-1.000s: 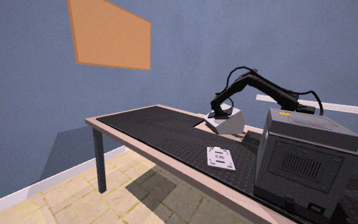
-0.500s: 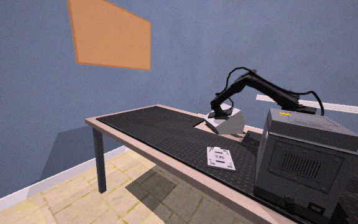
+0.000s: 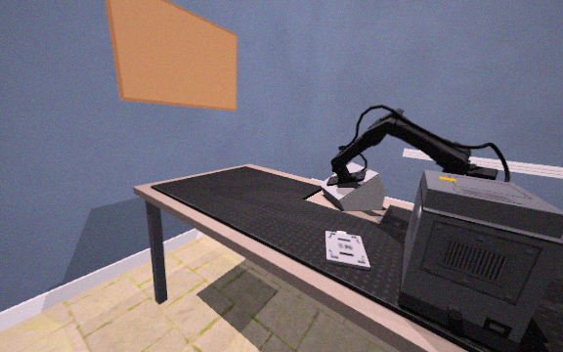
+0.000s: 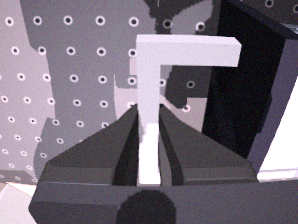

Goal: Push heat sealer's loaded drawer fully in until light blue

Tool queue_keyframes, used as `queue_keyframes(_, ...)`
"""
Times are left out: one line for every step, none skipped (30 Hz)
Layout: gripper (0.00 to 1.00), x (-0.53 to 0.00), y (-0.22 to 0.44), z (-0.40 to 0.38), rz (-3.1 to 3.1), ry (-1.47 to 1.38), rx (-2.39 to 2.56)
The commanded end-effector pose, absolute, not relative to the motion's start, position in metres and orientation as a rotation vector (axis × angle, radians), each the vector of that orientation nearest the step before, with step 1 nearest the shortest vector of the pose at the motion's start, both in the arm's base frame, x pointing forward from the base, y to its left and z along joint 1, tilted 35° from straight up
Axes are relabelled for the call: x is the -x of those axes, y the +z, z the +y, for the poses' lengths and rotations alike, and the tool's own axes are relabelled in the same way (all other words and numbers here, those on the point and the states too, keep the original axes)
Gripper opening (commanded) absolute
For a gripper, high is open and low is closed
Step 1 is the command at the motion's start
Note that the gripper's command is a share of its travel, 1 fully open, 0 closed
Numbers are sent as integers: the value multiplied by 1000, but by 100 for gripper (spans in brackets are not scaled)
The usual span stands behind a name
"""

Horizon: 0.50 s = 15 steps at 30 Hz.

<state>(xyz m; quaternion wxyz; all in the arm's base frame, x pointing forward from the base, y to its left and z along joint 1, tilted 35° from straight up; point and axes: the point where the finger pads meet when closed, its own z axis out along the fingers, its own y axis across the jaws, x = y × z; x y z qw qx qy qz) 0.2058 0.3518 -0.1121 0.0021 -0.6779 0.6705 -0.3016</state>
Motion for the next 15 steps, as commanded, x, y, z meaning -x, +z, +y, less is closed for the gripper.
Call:
queue_keyframes(0, -210, -99, 364, 2074, -932, 2112)
queue_keyframes(0, -210, -99, 364, 2074, -932, 2112)
queue_keyframes(0, -210, -99, 364, 2074, -932, 2112)
queue_keyframes(0, -210, -99, 364, 2074, -932, 2112)
queue_keyframes(0, -210, -99, 364, 2074, -932, 2112)
queue_keyframes(0, -210, -99, 364, 2074, -932, 2112)
queue_keyframes(0, -210, -99, 364, 2074, -932, 2112)
queue_keyframes(0, -210, -99, 364, 2074, -932, 2112)
queue_keyframes(0, -210, -99, 364, 2074, -932, 2112)
queue_keyframes(0, -210, -99, 364, 2074, -932, 2112)
queue_keyframes(0, -210, -99, 364, 2074, -932, 2112)
queue_keyframes(0, -210, -99, 364, 2074, -932, 2112)
queue_keyframes(0, -210, -99, 364, 2074, -932, 2112)
queue_keyframes(0, -210, -99, 364, 2074, -932, 2112)
queue_keyframes(0, -210, -99, 364, 2074, -932, 2112)
